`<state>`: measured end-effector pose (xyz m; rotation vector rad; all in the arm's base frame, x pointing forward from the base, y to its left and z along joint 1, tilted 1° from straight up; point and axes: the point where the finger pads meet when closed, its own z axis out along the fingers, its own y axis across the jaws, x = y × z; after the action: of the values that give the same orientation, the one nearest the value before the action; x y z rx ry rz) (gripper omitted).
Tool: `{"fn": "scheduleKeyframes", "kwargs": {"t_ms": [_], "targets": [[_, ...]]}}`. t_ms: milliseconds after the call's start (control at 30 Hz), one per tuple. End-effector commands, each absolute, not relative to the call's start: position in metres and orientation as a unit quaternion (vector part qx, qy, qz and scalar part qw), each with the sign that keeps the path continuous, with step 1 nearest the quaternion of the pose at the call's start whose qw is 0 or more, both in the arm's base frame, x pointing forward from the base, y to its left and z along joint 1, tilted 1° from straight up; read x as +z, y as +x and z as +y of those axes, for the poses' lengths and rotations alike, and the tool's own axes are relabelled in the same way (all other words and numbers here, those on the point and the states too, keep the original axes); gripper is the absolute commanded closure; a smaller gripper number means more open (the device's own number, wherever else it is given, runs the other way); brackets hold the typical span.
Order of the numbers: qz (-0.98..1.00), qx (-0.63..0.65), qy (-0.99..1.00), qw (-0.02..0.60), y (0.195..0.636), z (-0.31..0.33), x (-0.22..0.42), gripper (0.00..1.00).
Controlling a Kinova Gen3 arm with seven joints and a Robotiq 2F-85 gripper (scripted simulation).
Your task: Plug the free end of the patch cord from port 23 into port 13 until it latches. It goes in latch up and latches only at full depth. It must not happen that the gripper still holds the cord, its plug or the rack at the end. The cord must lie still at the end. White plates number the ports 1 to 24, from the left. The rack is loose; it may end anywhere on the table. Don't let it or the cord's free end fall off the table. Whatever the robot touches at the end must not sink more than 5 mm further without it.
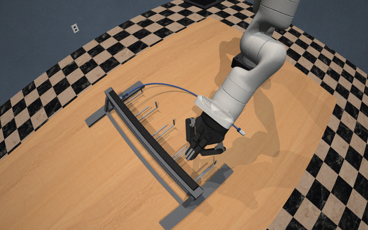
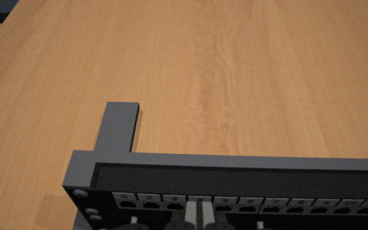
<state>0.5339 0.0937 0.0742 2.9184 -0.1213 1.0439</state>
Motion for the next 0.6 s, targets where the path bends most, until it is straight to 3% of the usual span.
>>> {"fn": "scheduleKeyframes", "kwargs": {"t_ms": [0,567], "targets": [[-0.035,0.337,0.941,0.021,0.533,0.094,0.074,1.00],[-0.034,0.335,0.942,0.020,0.519,0.095,0.089,1.00]]}}
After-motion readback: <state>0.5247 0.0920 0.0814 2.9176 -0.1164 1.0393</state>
